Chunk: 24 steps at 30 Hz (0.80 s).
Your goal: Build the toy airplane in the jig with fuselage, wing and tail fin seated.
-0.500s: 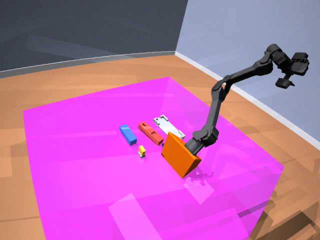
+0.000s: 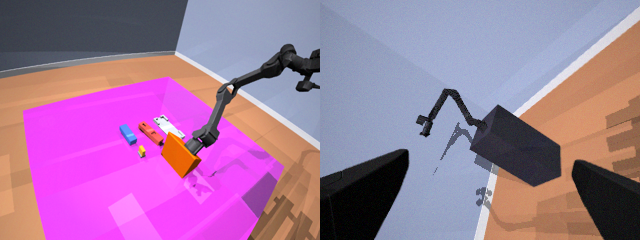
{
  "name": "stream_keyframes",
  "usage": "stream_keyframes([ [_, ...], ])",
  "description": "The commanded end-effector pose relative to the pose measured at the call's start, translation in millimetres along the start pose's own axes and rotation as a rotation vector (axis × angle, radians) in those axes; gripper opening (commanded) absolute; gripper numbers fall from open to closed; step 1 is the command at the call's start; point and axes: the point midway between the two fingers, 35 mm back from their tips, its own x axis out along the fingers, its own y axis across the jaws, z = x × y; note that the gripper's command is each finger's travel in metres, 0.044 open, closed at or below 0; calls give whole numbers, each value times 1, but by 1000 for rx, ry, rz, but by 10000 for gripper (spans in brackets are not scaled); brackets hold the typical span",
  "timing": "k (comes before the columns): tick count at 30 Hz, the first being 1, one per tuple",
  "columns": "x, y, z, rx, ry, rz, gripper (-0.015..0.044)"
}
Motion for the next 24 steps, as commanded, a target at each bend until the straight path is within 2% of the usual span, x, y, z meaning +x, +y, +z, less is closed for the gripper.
stream_keyframes([
  [1, -8, -2, 54, -50, -185, 27, 440],
  [6, -33, -9, 134, -78, -443, 35, 440],
  [16, -92, -18, 207, -74, -725, 32, 440],
  [24, -181, -29, 277, -122, -1074, 1, 440],
])
